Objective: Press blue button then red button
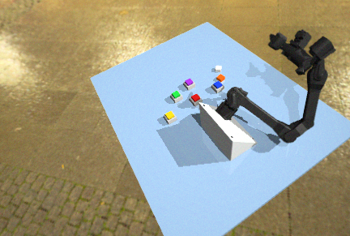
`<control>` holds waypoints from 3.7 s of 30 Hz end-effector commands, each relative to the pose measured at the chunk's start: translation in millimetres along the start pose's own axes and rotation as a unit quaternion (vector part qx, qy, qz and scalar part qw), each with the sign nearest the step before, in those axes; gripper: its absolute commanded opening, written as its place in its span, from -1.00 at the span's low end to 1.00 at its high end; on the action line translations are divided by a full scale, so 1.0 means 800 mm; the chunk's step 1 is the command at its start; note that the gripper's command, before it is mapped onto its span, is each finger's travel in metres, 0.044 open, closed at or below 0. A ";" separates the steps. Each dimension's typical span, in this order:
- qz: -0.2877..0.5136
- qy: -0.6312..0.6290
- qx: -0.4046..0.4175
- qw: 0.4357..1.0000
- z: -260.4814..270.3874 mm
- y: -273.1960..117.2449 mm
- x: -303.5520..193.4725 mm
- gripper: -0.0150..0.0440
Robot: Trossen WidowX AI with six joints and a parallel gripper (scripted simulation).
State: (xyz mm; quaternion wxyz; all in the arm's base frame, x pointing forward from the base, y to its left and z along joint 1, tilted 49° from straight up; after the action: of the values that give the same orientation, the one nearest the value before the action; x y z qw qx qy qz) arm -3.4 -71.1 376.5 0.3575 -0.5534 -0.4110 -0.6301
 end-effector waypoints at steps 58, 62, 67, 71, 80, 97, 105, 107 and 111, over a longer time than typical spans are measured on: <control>0.621 -0.344 -0.255 0.656 0.095 0.171 -0.331 -0.42; 0.621 -0.344 -0.255 0.656 0.094 0.171 -0.332 -0.42; 0.621 -0.344 -0.255 0.656 0.086 0.173 -0.339 -0.42; 0.621 -0.344 -0.255 0.657 0.080 0.174 -0.344 -0.42; 0.621 -0.344 -0.255 0.657 0.066 0.175 -0.355 -0.42; 0.620 -0.345 -0.256 0.656 0.062 0.175 -0.358 -0.42; 0.621 -0.343 -0.255 0.657 0.088 0.173 -0.337 -0.42; 0.621 -0.344 -0.255 0.656 0.095 0.171 -0.331 -0.42; 0.621 -0.344 -0.254 0.656 0.103 0.171 -0.325 -0.42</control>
State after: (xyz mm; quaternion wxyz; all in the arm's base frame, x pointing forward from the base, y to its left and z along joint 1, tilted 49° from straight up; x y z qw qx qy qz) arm 185.0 -60.2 132.9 0.3411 -0.9278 0.1107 -0.1030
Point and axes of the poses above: the point midway between the two fingers, 35 mm back from their tips, its own y axis out along the fingers, its own z axis across the jaws, x = y × z, the point moved 5 cm from there along -y, back along the fingers, and after that the axes turned 9 degrees about y, right-handed, at the moved point
